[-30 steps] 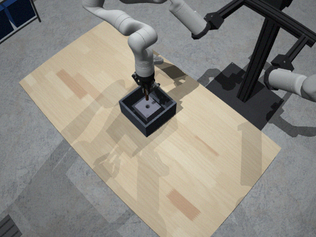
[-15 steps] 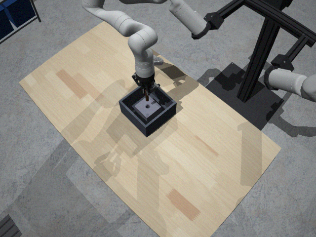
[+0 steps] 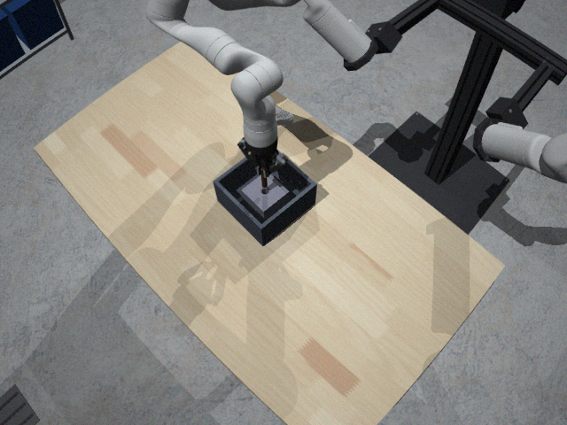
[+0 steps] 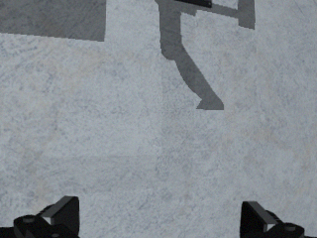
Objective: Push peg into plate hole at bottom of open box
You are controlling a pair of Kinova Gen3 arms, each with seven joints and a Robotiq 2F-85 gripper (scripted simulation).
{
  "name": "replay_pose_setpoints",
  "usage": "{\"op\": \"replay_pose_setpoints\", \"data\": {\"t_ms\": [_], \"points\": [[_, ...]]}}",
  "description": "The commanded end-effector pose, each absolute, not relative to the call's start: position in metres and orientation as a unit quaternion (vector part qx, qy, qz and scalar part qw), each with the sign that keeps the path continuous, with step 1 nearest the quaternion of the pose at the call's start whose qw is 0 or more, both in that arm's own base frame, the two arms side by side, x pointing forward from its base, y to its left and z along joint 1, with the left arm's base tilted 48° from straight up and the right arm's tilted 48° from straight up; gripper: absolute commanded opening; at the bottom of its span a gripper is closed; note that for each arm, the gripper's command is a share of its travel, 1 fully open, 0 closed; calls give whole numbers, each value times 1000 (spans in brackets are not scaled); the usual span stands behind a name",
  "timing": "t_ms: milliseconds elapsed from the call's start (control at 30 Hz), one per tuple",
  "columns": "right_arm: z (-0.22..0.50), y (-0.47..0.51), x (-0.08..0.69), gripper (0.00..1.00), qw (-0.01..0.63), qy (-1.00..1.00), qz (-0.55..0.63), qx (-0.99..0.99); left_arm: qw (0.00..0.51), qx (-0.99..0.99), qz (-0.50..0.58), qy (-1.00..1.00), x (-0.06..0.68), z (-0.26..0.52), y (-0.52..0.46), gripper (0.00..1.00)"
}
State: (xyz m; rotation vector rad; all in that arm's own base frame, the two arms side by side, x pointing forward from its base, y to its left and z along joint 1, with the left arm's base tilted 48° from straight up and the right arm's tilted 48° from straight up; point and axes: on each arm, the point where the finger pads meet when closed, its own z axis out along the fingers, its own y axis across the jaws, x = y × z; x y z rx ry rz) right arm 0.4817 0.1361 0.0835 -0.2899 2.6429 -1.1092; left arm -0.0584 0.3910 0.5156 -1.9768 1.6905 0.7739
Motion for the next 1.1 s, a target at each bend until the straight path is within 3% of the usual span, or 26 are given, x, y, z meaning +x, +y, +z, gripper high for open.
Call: {"op": "replay_pose_setpoints", "data": {"t_ms": [0,1067], "points": [[80,133,484,99,131,910,-381,-100,213,-712,279,608,-59,516,391,1000],[68,121,490,99,131,910,-381,-100,213,-712,279,608,-59,516,391,1000]]}}
